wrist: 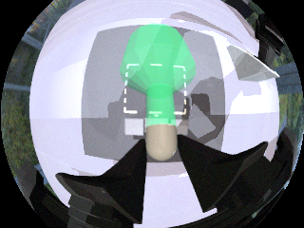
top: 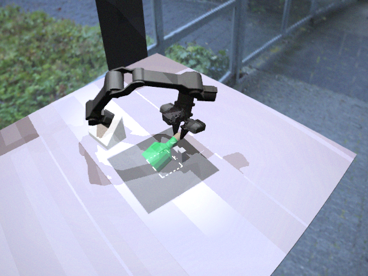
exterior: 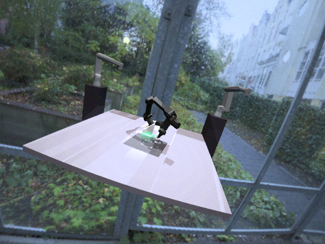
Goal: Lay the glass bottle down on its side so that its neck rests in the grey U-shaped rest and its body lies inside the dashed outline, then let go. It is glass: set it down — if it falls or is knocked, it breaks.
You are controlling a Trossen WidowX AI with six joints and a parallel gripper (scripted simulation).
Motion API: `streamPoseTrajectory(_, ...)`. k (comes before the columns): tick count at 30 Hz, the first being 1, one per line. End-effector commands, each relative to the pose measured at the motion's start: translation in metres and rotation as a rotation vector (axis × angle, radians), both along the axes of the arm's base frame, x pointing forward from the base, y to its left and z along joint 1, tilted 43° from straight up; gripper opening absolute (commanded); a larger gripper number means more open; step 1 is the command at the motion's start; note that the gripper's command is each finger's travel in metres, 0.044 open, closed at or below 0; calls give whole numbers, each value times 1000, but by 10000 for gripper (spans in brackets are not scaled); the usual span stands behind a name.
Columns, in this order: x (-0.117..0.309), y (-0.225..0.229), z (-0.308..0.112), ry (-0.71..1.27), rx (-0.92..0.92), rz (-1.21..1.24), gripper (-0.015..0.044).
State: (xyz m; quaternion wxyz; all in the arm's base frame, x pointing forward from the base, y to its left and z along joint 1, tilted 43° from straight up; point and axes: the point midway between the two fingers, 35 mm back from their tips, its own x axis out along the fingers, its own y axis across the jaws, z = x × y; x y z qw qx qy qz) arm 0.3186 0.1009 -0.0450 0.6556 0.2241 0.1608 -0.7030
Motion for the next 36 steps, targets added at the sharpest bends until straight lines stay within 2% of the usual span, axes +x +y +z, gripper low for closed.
streamPoseTrajectory(1,2,-2,-6,1,-2,1,116)
streamPoseTrajectory(36,5,-6,-28,-14,15,-9,116)
